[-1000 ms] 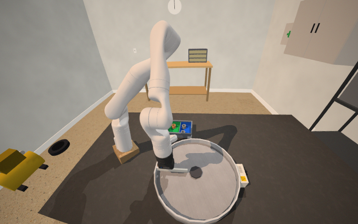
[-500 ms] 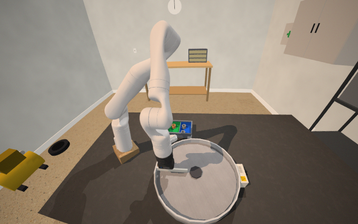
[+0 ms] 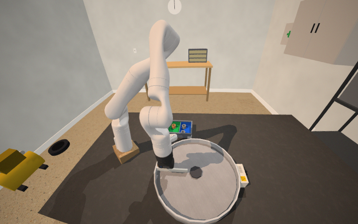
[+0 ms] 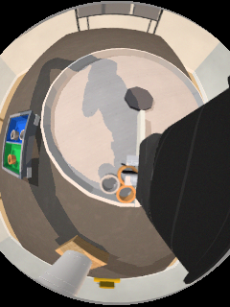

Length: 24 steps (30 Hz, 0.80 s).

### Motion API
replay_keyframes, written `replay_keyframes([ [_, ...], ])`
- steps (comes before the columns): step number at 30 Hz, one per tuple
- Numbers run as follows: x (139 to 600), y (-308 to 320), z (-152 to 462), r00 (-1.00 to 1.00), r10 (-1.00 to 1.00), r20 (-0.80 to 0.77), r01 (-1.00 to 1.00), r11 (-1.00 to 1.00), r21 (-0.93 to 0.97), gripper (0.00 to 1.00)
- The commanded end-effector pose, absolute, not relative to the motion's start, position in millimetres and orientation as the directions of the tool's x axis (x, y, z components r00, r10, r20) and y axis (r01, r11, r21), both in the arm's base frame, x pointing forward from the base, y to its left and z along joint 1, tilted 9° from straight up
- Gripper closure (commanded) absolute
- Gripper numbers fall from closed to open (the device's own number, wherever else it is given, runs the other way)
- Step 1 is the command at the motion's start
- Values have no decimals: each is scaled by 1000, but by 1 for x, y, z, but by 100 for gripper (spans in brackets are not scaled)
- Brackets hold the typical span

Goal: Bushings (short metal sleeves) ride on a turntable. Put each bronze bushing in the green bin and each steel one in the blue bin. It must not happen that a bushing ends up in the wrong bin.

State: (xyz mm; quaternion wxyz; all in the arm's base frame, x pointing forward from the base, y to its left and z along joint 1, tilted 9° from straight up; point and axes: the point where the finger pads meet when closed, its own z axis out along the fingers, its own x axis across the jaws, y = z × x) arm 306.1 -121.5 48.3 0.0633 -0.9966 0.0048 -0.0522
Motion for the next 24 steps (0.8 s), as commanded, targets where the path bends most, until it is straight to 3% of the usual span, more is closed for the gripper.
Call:
replay_keyframes([
  [1,306,-122,49,994,-15,105,-2,-992,-125,100],
  [24,306,-123,56,994,-15,105,-2,-992,-126,100],
])
